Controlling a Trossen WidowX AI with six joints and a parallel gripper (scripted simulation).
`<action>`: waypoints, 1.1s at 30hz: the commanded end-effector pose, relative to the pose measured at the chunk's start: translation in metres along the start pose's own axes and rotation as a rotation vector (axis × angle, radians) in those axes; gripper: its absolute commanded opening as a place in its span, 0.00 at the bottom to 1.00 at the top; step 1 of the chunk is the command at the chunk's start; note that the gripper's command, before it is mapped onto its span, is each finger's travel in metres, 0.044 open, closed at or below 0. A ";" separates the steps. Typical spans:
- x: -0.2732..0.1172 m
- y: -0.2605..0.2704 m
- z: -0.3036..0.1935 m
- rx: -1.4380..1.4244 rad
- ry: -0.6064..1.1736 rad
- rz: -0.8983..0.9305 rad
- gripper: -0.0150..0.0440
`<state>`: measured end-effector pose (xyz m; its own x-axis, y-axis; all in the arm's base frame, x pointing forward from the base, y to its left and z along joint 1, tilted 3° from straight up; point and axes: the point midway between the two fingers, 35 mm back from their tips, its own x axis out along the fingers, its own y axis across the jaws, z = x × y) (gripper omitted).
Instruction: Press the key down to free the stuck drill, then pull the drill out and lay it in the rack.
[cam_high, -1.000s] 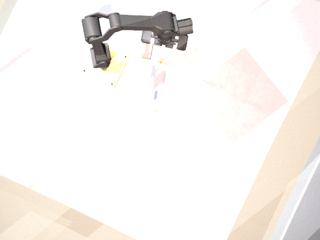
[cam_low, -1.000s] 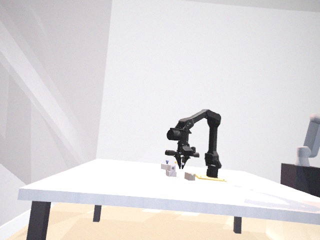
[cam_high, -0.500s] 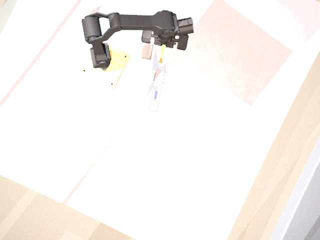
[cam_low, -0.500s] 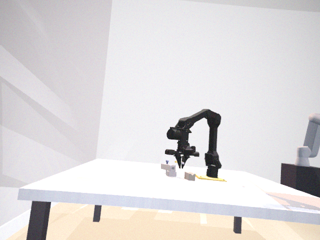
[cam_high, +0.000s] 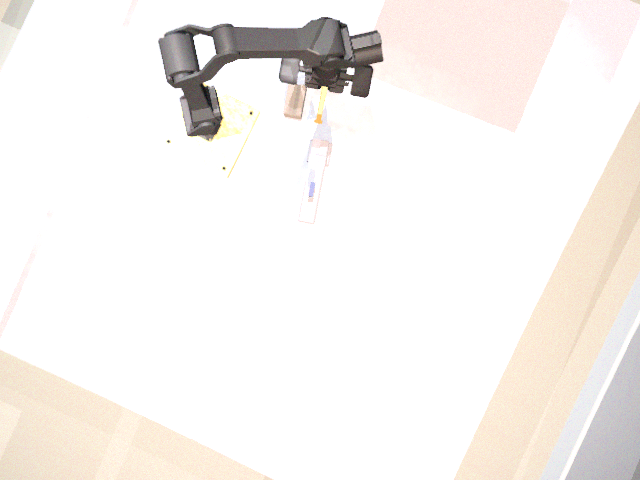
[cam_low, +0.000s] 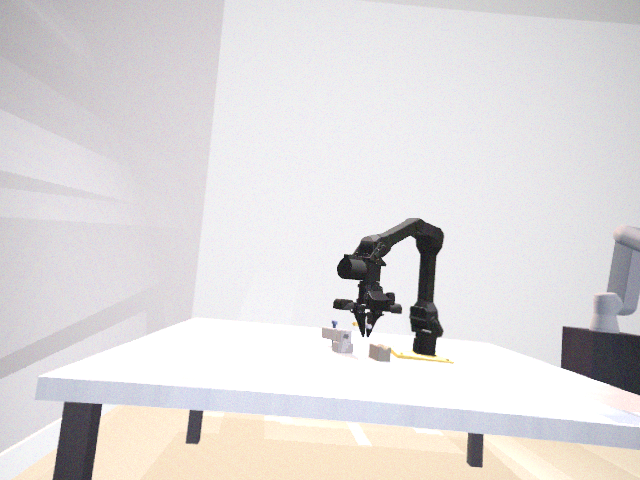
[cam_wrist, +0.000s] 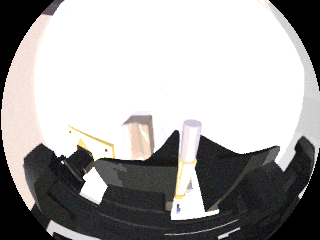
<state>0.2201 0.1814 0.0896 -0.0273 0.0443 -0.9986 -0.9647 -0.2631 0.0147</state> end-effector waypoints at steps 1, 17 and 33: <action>0.001 0.008 0.002 0.005 -0.003 -0.002 0.25; 0.005 0.033 0.009 0.005 -0.003 0.000 0.25; 0.007 0.058 0.014 0.005 -0.004 0.001 0.25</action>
<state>0.1670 0.1809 0.0837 -0.0297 0.0437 -0.9986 -0.9646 -0.2633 0.0172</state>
